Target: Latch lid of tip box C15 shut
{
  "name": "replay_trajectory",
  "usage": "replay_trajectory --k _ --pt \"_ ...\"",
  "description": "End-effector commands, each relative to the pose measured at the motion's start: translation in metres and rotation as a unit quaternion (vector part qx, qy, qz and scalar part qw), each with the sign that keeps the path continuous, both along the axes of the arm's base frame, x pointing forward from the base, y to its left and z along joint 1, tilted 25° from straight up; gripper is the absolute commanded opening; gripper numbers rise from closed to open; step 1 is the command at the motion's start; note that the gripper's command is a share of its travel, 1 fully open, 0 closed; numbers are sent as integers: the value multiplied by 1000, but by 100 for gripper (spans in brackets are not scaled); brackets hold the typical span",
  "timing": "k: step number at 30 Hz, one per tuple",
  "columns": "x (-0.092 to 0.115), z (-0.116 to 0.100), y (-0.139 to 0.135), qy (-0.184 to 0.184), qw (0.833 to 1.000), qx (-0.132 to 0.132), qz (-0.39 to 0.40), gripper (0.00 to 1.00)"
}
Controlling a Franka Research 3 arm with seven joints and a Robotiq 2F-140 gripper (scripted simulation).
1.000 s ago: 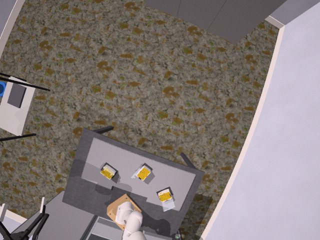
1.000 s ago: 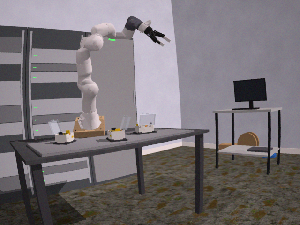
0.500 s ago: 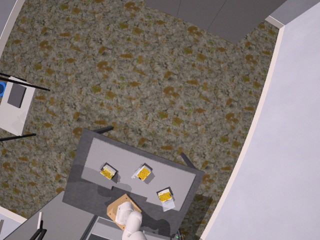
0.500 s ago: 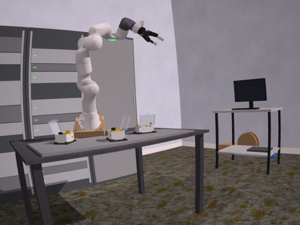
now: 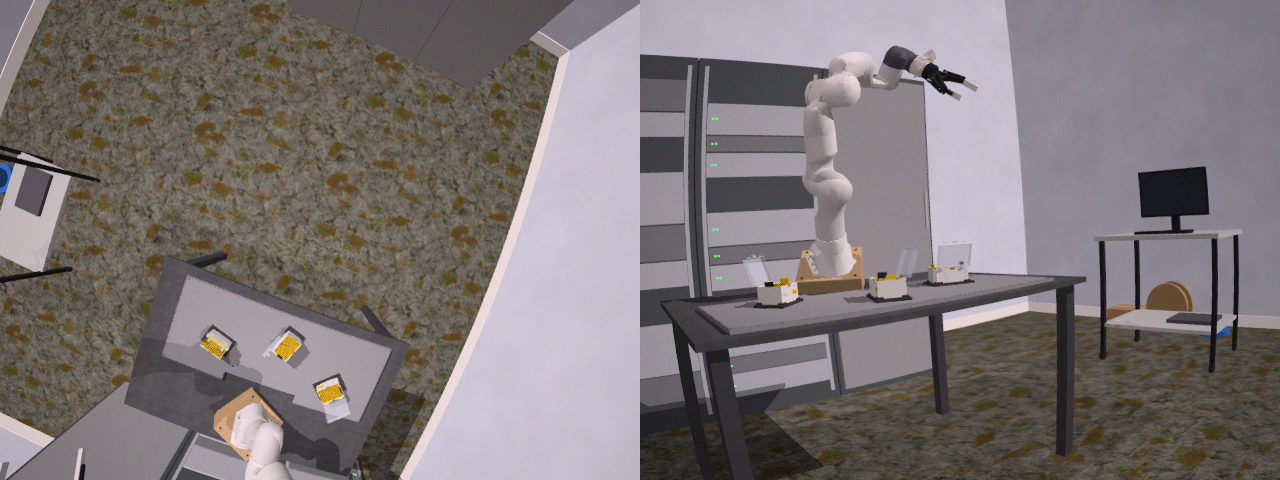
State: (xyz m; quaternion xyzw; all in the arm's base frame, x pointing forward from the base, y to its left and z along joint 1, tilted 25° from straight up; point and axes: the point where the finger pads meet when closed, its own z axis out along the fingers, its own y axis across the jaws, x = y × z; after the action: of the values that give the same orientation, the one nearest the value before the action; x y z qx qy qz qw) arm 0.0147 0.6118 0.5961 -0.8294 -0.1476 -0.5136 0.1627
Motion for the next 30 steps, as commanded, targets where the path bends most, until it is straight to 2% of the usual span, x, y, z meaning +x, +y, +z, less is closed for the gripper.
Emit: replay_trajectory --k 1,4,5,7,14,16,22,24,26,30 --pt "-7 -10 -10 2 999 24 -31 100" --pt "-19 -19 -13 2 999 24 -31 100" --pt "-22 -23 -14 -11 999 24 -41 100" --pt "-22 -23 -14 -11 999 24 -41 100" --pt "-43 -50 -20 -19 998 23 -48 100" --pt "-47 -59 -22 -43 997 20 -68 100" --pt "-59 -86 -27 -43 997 20 -68 100" --pt "-59 -86 -27 -43 997 20 -68 100" --pt "-61 -96 -28 -67 994 13 -89 100" --pt "-65 -115 -32 -68 993 13 -91 100"
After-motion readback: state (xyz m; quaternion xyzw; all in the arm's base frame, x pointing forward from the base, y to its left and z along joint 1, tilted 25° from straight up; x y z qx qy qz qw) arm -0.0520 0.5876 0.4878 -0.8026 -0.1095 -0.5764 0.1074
